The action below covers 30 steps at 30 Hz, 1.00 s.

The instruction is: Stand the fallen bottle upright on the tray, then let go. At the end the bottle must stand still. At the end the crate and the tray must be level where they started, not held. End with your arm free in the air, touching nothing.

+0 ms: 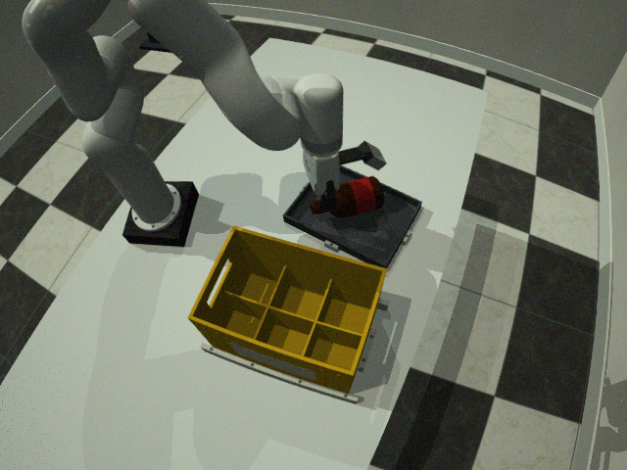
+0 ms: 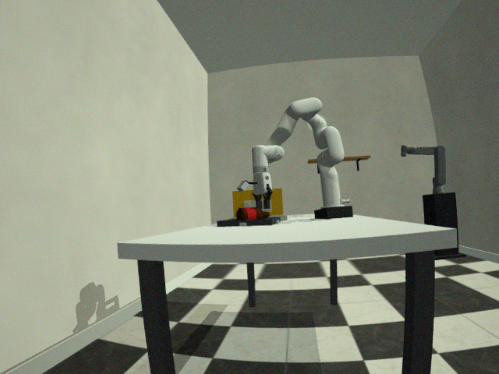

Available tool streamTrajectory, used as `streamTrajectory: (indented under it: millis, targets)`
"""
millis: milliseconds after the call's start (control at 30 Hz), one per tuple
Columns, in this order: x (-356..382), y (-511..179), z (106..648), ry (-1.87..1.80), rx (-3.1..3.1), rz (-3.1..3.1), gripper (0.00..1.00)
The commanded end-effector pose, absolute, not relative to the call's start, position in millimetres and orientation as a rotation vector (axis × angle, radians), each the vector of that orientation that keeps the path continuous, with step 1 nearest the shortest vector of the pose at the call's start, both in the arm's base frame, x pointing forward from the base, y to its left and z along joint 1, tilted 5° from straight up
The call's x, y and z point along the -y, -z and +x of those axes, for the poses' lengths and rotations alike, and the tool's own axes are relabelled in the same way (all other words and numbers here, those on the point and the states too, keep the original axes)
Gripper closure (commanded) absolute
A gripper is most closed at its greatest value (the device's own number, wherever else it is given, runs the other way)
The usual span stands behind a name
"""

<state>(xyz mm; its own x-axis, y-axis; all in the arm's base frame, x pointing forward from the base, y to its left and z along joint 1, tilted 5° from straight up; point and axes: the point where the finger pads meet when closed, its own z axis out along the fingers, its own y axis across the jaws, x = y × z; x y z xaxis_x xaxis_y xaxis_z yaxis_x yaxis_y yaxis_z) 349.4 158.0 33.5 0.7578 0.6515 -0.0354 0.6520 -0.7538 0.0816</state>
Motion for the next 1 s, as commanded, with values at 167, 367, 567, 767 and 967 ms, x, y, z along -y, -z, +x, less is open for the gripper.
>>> streamTrajectory:
  millis: [167,367,567,767,967]
  targets:
    - [-159,-34,351,0.001,-1.064,2.862,0.35]
    - [-159,-32,351,0.001,-1.064,2.862,0.35]
    - [-158,-28,351,0.001,-1.064,2.862,0.35]
    - [-158,-22,351,0.001,-1.064,2.862,0.35]
    - [-157,-17,351,0.001,-1.064,2.862,0.35]
